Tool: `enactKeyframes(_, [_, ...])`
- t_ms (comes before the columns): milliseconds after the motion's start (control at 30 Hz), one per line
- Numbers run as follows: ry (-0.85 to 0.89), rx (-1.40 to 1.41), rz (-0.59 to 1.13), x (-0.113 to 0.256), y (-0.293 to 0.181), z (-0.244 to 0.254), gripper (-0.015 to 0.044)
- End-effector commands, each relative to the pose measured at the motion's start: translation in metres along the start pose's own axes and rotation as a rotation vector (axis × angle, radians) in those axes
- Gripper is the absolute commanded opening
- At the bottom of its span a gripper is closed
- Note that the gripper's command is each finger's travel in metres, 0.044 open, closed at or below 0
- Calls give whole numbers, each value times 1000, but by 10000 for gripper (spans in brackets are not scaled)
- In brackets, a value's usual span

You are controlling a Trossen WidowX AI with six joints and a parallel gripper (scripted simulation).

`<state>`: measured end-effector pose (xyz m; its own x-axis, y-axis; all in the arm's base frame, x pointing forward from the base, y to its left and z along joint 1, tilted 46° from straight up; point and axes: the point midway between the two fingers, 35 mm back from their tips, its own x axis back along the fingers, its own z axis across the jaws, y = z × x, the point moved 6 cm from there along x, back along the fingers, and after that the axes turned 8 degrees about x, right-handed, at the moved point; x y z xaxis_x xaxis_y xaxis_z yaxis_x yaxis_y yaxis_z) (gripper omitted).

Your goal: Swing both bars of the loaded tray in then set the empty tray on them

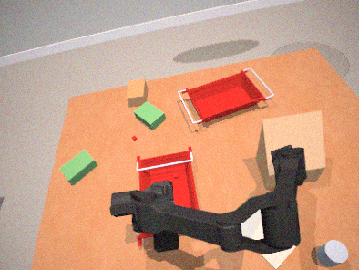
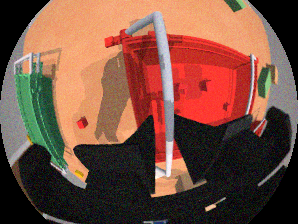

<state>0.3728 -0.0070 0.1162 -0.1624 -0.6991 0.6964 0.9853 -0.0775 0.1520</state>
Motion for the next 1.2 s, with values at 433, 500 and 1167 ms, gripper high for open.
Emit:
enactKeyframes(433, [-3,-1,5,34,-1,-6,81])
enactKeyframes(500, [-7,-11,11,26,-2,-10,81])
enactKeyframes(1167, [-7,-11,11,26,-2,-10,81])
